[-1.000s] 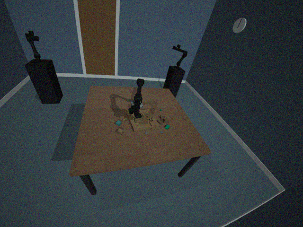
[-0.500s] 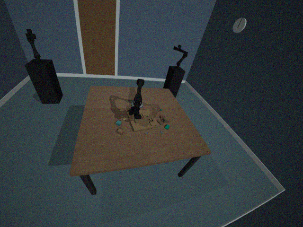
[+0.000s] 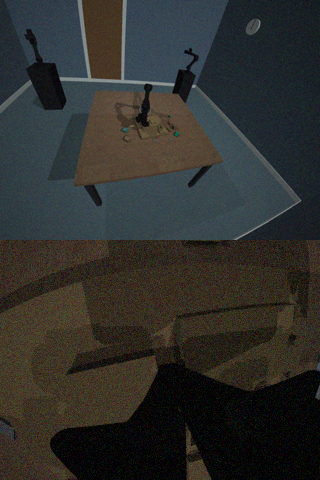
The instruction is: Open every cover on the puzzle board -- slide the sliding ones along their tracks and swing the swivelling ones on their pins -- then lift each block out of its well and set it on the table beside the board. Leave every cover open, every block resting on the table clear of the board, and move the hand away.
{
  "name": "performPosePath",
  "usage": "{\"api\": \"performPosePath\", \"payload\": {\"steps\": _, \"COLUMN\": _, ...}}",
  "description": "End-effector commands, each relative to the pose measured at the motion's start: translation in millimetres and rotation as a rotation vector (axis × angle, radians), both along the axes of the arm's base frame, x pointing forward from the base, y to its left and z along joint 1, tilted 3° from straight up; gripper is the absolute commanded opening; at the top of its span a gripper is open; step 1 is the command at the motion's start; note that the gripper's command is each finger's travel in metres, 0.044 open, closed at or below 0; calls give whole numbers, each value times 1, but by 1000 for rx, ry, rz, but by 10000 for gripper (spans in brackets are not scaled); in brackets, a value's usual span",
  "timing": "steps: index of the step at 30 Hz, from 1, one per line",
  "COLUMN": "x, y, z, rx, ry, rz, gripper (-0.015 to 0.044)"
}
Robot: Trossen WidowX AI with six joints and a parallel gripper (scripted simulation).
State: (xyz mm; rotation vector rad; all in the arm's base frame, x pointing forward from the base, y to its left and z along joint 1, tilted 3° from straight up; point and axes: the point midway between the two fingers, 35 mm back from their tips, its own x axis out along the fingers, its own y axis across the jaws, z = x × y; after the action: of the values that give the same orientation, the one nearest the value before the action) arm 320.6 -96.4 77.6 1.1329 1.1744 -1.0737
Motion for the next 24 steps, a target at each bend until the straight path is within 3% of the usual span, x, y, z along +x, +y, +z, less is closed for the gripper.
{"api": "performPosePath", "payload": {"steps": 1, "x": 5, "y": 0, "z": -1, "rx": 3, "ry": 2, "rz": 4, "gripper": 0}}
{"api": "performPosePath", "payload": {"steps": 24, "x": 32, "y": -1, "z": 1, "rx": 3, "ry": -1, "rz": 4, "gripper": 0}}
